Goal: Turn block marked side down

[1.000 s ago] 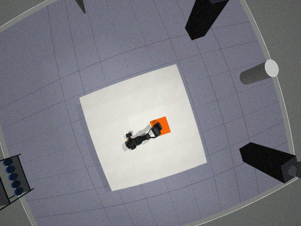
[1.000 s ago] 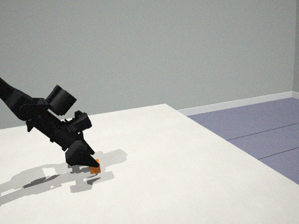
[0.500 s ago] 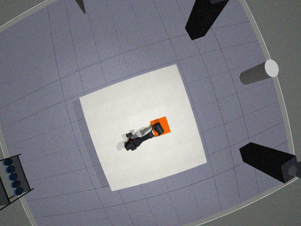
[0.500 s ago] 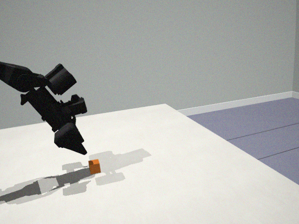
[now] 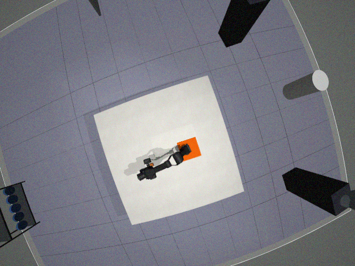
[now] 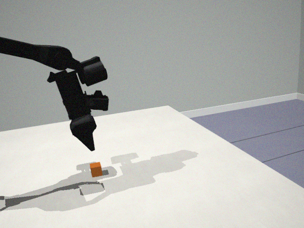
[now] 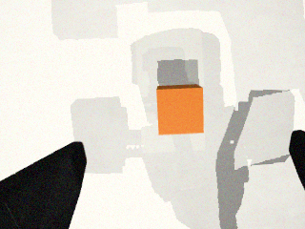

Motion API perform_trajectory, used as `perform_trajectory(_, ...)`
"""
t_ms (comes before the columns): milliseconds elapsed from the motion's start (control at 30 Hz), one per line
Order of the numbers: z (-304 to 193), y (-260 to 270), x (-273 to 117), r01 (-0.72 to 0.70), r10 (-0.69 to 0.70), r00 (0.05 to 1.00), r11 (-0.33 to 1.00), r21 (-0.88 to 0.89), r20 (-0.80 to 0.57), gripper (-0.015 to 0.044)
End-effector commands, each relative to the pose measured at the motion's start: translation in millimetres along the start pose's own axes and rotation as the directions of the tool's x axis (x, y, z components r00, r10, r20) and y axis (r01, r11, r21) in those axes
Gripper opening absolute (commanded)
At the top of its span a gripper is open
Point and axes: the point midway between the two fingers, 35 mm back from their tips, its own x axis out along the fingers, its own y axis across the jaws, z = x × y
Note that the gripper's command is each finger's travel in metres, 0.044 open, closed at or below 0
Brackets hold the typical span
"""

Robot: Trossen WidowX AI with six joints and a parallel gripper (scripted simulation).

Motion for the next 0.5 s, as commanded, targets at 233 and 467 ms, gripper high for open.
perform_trajectory(233, 11, 0, 0, -0.006, 0.006, 0.980, 1.000, 0.003, -0.201, 0.0440)
perform_trajectory(467, 5, 0, 33, -0.005, 0.006, 0.980, 1.000, 0.003, -0.201, 0.0440)
